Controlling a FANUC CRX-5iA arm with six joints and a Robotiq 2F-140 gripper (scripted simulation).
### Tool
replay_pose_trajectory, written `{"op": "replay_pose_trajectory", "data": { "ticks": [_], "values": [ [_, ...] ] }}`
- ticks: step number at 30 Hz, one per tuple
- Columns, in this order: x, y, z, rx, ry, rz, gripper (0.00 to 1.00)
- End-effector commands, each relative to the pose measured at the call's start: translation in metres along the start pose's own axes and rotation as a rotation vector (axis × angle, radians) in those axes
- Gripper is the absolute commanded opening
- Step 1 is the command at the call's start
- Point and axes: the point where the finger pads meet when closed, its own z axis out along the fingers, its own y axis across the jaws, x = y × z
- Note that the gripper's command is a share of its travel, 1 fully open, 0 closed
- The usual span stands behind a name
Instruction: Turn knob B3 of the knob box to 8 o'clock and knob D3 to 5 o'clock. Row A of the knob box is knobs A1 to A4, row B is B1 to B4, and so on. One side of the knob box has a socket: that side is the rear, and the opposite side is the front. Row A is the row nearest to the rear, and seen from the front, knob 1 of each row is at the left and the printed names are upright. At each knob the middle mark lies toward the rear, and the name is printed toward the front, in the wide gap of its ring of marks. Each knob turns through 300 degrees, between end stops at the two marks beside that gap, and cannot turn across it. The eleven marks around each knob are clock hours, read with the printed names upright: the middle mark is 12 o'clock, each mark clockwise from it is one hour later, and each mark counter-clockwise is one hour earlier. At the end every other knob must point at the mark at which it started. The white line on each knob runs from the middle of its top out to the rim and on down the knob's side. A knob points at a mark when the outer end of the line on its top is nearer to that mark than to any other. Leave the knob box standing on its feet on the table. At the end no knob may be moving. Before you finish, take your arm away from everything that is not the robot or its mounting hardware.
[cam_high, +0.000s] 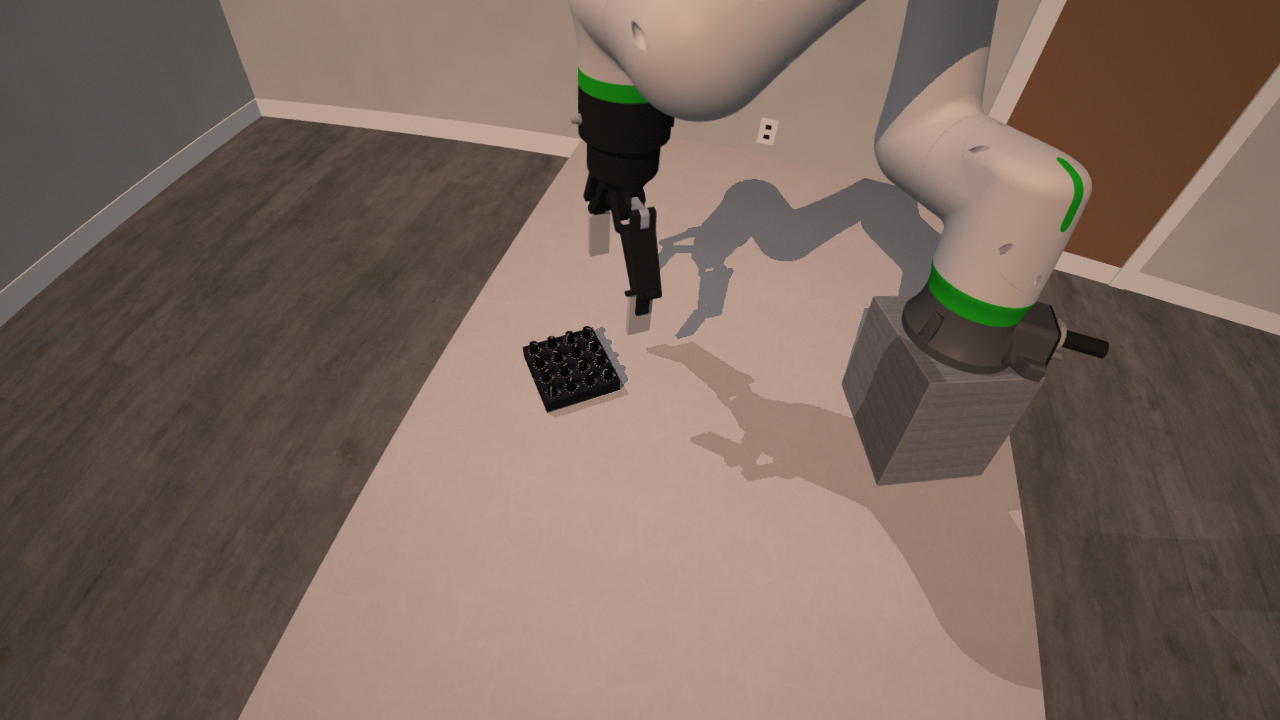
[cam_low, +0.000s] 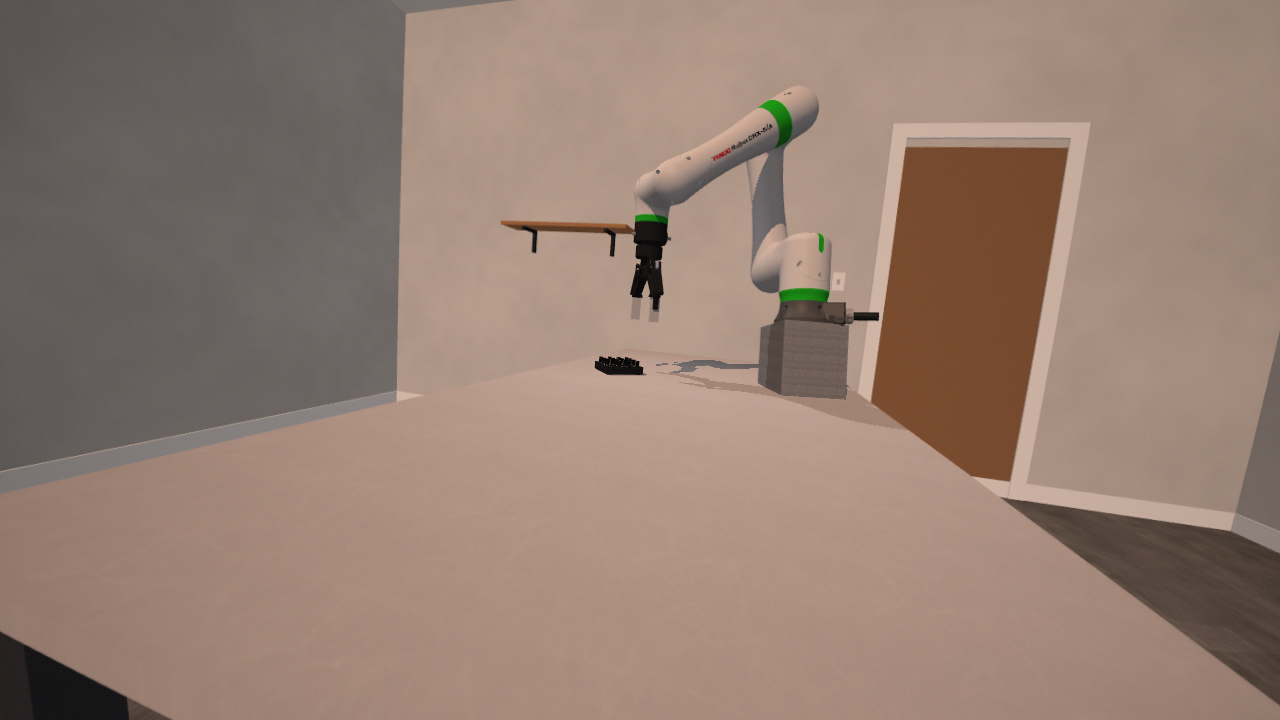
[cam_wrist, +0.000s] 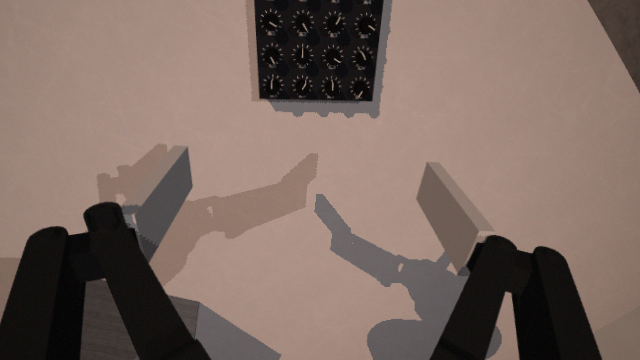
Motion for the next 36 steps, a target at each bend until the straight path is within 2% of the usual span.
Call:
{"op": "replay_pose_trajectory", "data": {
  "ticks": [1,22,26,28,30,36],
  "values": [
    [0.0,0.0,0.0,0.0,0.0,0.0,1.0],
    [0.001,0.0,0.0,0.0,0.0,0.01,1.0],
    [0.007,0.002,0.002,0.0,0.0,0.133,1.0],
    [0.007,0.002,0.002,0.0,0.0,0.133,1.0],
    [0.013,0.003,0.005,0.0,0.0,0.252,1.0],
    [0.021,0.005,0.008,0.0,0.0,0.414,1.0]
  ]
}}
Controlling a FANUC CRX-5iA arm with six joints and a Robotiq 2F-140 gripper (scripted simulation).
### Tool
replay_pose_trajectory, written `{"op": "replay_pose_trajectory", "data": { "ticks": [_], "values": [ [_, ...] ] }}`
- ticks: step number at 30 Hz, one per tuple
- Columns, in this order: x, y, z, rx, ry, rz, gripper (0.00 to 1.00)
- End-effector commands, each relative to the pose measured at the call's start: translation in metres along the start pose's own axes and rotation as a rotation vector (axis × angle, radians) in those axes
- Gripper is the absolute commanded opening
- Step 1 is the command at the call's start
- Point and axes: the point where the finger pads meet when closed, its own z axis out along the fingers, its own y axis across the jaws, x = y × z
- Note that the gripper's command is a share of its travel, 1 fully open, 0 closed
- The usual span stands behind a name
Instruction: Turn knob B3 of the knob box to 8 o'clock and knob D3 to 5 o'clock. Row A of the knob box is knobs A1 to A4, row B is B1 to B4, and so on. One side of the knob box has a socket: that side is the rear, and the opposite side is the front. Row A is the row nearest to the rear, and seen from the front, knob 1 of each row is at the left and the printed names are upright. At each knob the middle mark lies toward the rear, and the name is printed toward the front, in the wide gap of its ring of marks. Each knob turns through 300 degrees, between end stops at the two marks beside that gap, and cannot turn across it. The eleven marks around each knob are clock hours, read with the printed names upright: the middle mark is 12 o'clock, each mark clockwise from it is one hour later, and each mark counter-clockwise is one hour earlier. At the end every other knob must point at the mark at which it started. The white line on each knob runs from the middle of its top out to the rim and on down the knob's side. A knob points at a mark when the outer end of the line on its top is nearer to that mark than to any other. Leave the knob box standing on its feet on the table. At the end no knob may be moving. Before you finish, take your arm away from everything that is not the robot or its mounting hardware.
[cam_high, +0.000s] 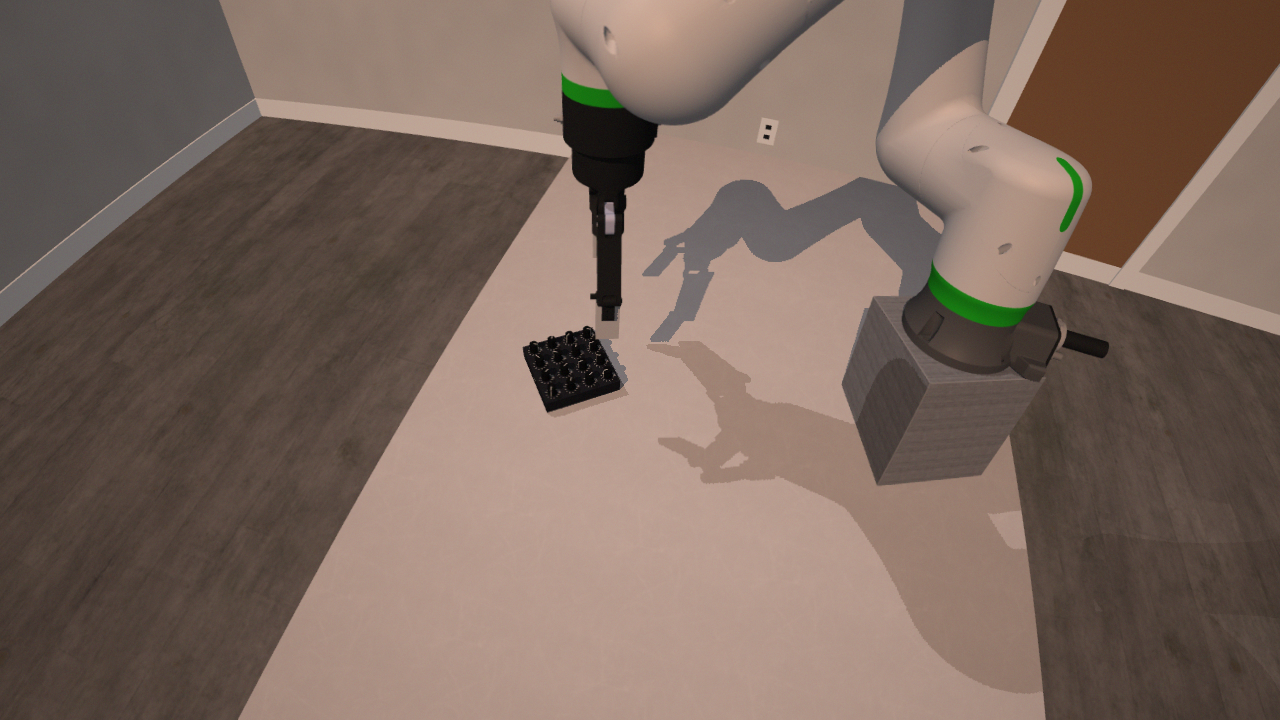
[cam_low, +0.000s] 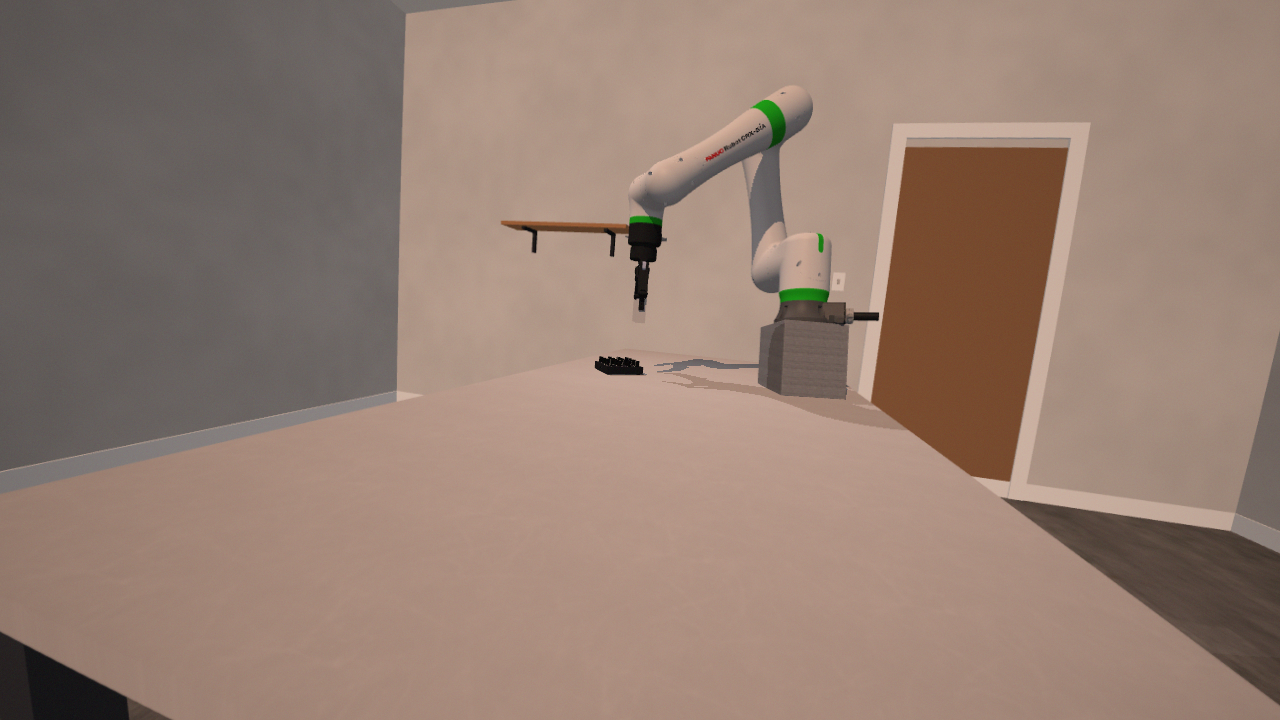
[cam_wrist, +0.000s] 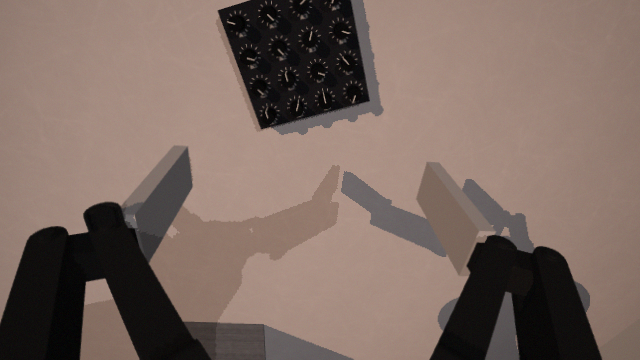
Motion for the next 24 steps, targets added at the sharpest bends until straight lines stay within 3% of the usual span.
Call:
{"op": "replay_pose_trajectory", "data": {
  "ticks": [1,24],
  "values": [
    [0.008,-0.001,0.003,-0.01,0.001,0.156,1.0],
    [0.041,-0.002,0.02,-0.009,0.005,0.805,1.0]
  ]
}}
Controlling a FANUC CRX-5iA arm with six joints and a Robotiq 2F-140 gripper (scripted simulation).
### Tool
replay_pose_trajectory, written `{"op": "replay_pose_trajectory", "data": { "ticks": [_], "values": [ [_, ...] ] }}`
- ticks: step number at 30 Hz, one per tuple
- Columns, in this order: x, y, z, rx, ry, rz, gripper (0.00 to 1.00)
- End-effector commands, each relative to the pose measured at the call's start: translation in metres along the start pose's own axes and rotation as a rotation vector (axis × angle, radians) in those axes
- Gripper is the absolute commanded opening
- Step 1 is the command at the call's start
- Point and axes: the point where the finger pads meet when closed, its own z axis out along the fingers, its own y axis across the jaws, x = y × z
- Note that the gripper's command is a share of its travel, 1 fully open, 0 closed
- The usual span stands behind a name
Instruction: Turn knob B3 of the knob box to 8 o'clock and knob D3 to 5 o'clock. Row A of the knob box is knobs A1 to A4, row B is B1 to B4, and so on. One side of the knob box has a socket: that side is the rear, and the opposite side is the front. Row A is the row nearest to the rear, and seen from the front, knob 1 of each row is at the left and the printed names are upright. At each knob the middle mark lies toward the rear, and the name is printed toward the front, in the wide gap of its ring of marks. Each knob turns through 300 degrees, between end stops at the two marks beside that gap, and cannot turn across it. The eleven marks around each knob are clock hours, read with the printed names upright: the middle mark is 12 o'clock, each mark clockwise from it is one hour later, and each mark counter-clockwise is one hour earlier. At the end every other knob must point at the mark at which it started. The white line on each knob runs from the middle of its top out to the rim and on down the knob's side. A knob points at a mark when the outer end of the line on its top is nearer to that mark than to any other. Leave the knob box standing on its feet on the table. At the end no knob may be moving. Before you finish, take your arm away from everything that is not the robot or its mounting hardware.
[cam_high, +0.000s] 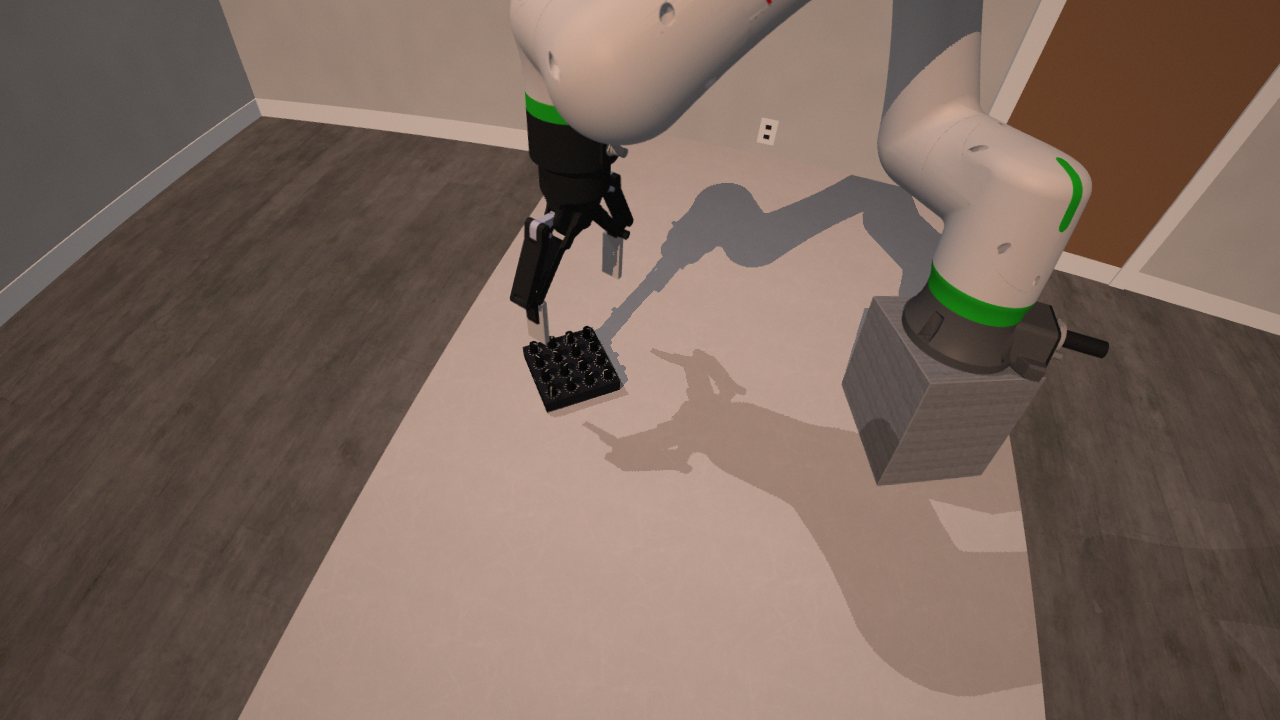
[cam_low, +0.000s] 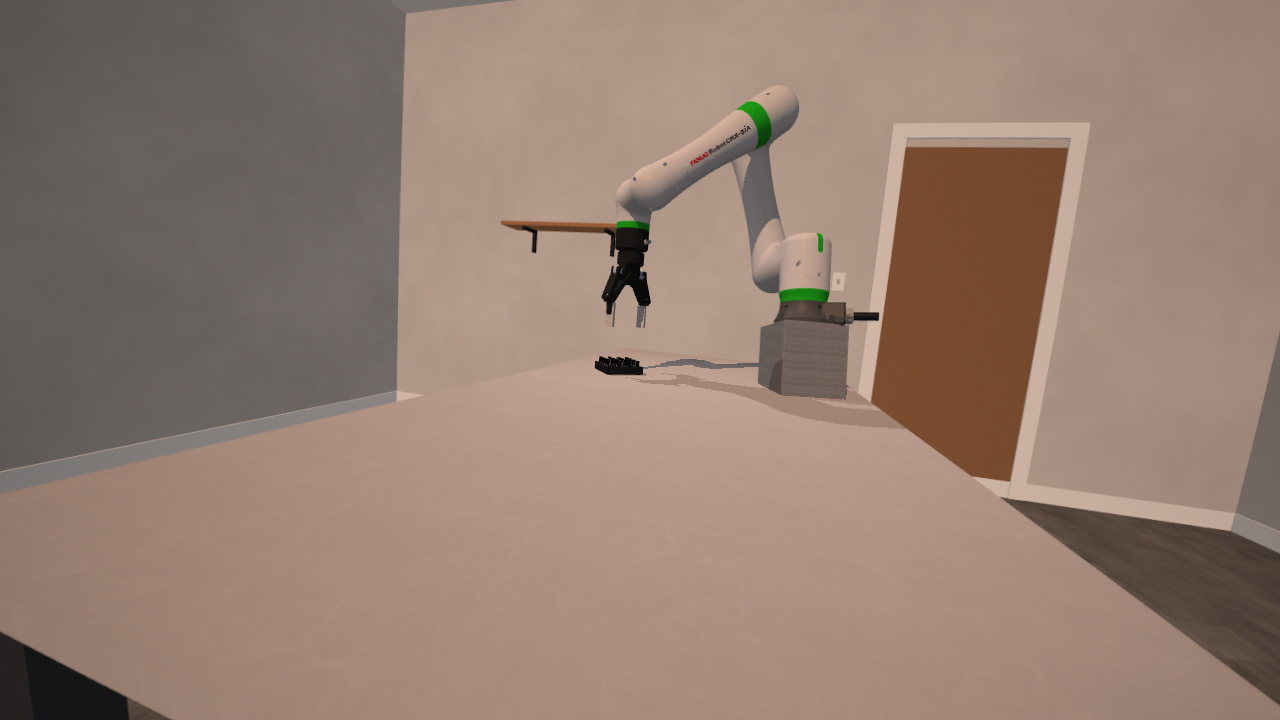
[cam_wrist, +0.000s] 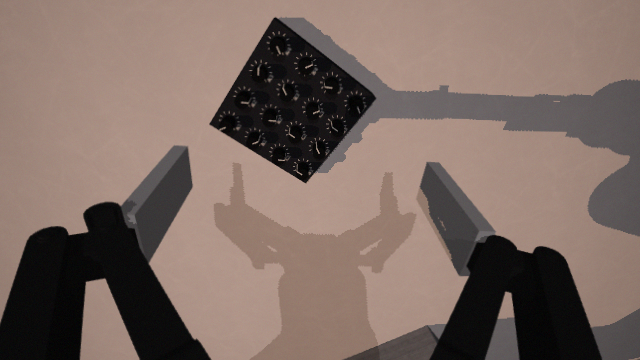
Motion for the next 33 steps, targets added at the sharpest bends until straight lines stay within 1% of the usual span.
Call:
{"op": "replay_pose_trajectory", "data": {
  "ticks": [1,2,3,16,22,23,33],
  "values": [
    [0.005,-0.004,0.003,-0.008,0.009,0.127,1.0],
    [0.005,-0.004,0.003,-0.008,0.009,0.127,1.0],
    [0.008,-0.007,0.006,-0.008,0.009,0.211,1.0],
    [0.021,-0.018,0.017,-0.006,0.01,0.568,1.0],
    [0.022,-0.019,0.017,-0.006,0.01,0.59,1.0],
    [0.022,-0.019,0.017,-0.006,0.01,0.59,0.12],
    [0.022,-0.019,0.017,-0.006,0.01,0.59,0.12]
  ]
}}
